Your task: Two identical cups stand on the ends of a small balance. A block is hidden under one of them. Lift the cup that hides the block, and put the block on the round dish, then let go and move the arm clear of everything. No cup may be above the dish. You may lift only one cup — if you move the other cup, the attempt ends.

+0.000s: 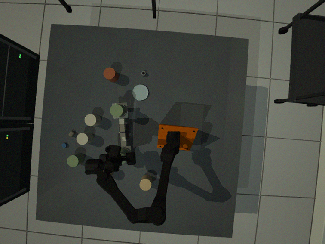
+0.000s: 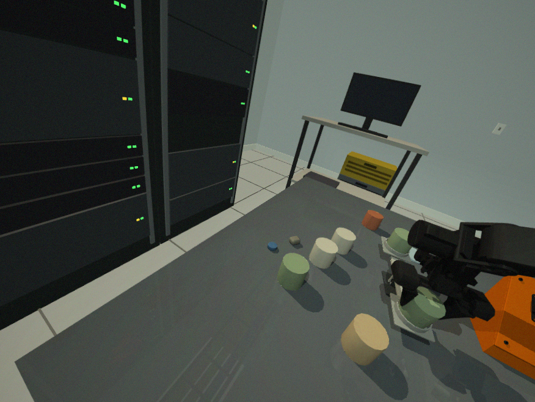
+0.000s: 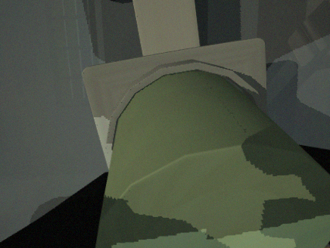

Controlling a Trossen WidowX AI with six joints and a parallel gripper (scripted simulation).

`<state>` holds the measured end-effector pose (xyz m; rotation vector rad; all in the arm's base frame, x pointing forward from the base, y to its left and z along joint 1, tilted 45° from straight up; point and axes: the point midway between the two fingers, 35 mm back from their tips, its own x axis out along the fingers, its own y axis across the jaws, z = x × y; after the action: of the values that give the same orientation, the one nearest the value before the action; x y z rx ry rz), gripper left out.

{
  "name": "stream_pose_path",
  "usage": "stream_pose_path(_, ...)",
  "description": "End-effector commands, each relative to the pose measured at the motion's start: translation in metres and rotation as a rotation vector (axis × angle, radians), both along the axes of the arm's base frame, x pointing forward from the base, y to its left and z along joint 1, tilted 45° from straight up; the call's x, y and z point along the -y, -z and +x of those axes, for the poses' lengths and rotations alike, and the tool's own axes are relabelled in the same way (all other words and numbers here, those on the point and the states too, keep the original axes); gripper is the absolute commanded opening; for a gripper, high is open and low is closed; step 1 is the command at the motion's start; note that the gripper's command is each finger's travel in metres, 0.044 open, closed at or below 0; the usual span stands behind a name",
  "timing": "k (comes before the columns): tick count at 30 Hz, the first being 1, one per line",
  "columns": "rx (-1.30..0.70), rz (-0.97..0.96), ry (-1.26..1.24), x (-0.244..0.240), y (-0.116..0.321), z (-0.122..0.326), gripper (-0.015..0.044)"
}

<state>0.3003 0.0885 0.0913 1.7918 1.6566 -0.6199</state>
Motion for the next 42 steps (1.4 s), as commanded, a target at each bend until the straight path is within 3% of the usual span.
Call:
stream_pose_path(1,0.01,-0.01,0.007,0.008,-0.005,0.003,0.0)
stream_pose_path(42,0.008,-0.016,0.006,0.046,-0.04,-0.001,0.0)
